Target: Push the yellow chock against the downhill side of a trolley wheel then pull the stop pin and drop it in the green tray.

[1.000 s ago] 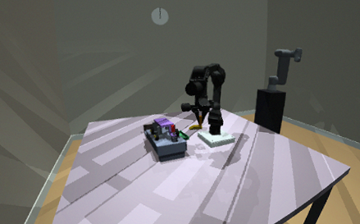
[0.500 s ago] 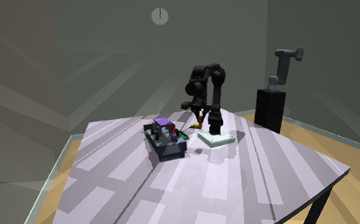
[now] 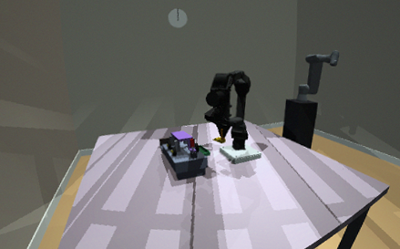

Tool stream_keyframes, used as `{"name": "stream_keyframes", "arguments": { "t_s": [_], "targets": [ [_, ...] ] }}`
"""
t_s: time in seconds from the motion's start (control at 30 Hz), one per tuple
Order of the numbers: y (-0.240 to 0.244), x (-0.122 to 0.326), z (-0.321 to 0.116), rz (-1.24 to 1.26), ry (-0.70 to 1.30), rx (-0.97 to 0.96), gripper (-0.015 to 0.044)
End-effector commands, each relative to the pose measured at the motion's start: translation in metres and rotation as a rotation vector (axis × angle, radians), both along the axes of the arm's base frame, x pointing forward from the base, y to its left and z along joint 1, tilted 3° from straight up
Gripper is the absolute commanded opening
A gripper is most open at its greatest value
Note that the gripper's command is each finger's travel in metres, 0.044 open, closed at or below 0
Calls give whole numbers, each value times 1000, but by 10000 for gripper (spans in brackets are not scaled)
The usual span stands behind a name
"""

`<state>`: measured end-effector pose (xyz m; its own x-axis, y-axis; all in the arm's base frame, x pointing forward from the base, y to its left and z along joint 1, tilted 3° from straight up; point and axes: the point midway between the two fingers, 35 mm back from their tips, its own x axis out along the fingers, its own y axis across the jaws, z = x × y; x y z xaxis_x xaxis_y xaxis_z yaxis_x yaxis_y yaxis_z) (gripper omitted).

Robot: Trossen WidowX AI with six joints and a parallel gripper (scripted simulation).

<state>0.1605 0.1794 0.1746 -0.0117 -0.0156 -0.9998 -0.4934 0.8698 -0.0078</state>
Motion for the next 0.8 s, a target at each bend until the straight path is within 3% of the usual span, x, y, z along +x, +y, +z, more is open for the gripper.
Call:
{"name": "stream_keyframes", "arguments": {
  "t_s": [0.0,0.77],
  "targets": [
    [0,1,1,-153,-7,-1,0],
    [0,1,1,-889,-20,-11,0]
  ]
}}
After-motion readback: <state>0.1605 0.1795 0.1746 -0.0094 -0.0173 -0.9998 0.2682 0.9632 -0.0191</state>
